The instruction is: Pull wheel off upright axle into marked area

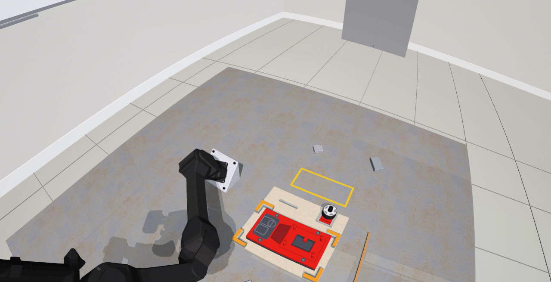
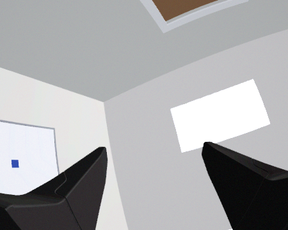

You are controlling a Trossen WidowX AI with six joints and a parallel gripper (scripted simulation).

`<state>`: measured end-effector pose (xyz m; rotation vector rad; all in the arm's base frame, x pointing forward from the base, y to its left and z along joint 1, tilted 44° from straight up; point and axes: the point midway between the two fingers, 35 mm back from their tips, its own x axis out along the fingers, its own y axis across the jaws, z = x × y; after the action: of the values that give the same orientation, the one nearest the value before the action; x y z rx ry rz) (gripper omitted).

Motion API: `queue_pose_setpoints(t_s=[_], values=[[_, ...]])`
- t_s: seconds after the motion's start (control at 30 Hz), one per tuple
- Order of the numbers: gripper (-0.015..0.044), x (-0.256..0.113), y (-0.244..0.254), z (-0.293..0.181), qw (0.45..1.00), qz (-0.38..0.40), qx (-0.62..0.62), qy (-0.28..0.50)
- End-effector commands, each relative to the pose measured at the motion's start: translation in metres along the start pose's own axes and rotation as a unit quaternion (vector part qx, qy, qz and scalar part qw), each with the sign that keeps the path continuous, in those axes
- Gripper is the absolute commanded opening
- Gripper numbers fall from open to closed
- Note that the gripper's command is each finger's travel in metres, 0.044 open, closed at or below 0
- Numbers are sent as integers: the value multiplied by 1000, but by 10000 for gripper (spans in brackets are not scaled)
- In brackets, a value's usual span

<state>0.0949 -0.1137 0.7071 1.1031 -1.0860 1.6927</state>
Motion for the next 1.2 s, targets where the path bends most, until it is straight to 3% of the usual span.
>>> queue_pose_setpoints(t_s=[0.0, 0.57, 1.17], values=[[300, 21, 24, -41, 998, 3, 14, 63], [300, 53, 60, -213, 950, -77, 58, 299], [300, 2, 12, -377, 836, -263, 80, 475]])
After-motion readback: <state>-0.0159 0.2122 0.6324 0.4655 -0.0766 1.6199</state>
